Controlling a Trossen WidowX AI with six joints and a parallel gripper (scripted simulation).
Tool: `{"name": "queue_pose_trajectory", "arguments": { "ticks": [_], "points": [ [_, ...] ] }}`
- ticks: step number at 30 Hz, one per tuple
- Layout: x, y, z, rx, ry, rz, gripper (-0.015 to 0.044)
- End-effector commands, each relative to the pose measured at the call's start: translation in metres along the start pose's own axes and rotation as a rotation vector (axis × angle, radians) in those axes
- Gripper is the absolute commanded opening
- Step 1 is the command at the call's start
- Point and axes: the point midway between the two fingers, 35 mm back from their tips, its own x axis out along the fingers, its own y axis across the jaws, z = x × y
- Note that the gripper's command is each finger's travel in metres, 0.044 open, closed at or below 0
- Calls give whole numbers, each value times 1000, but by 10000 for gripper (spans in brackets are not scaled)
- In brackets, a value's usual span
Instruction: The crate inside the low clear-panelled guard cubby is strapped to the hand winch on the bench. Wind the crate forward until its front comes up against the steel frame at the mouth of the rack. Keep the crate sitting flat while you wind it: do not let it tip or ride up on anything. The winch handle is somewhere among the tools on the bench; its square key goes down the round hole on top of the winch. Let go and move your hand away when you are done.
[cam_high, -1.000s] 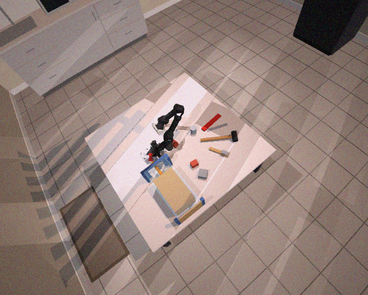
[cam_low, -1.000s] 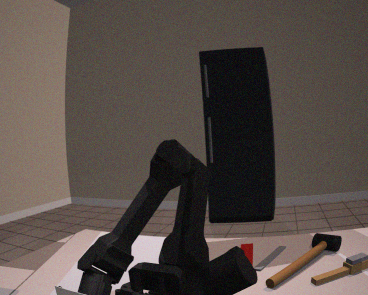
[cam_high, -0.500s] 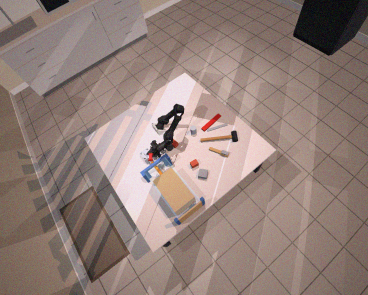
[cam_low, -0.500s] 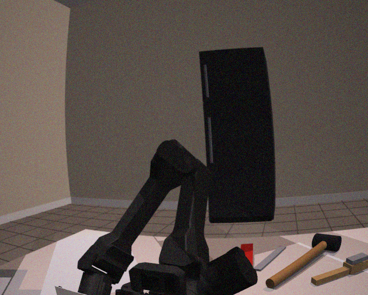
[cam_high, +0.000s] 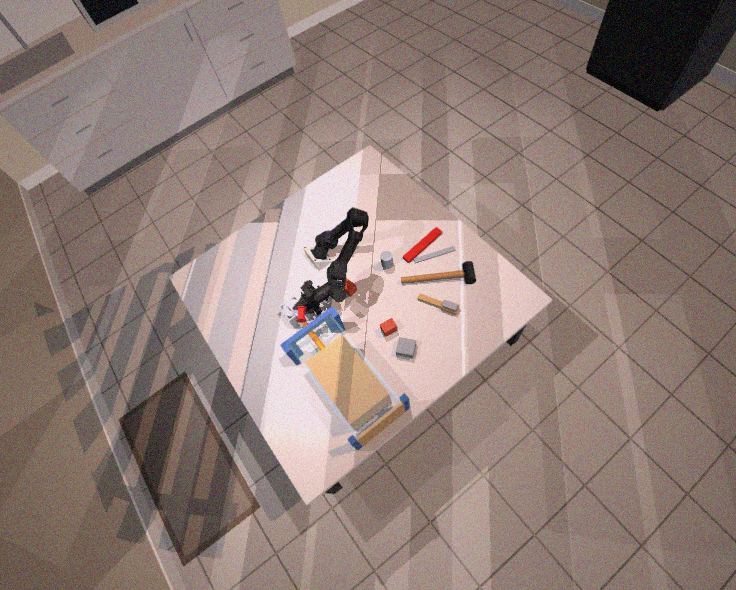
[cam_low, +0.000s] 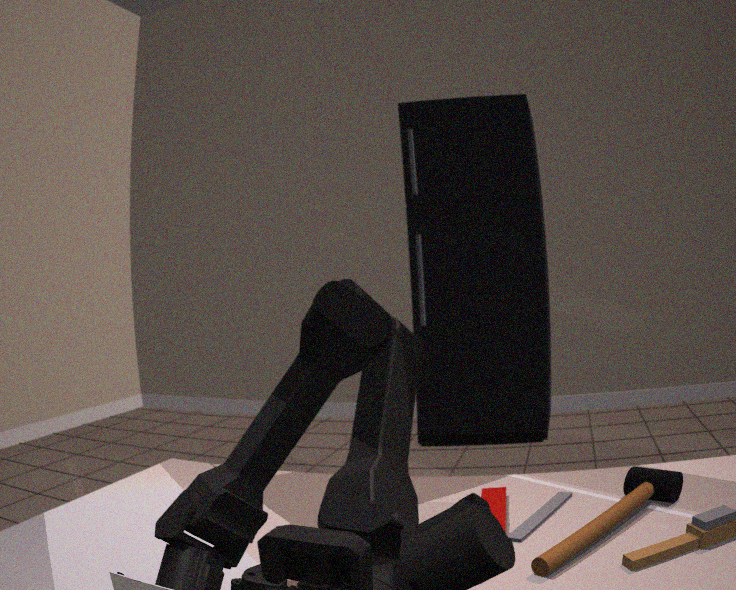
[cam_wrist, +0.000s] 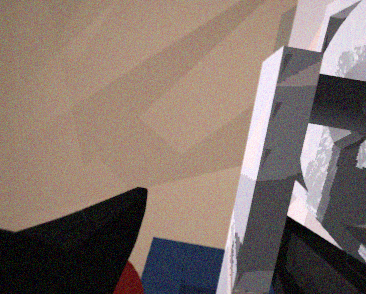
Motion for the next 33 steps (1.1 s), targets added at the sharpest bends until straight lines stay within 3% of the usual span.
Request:
{"name": "queue_pose_trajectory", "arguments": {
  "ticks": [1,33],
  "points": [
    [0,-2,-1,7,6,-8,240],
    [0,8,0,0,0,1,240]
  ]
}}
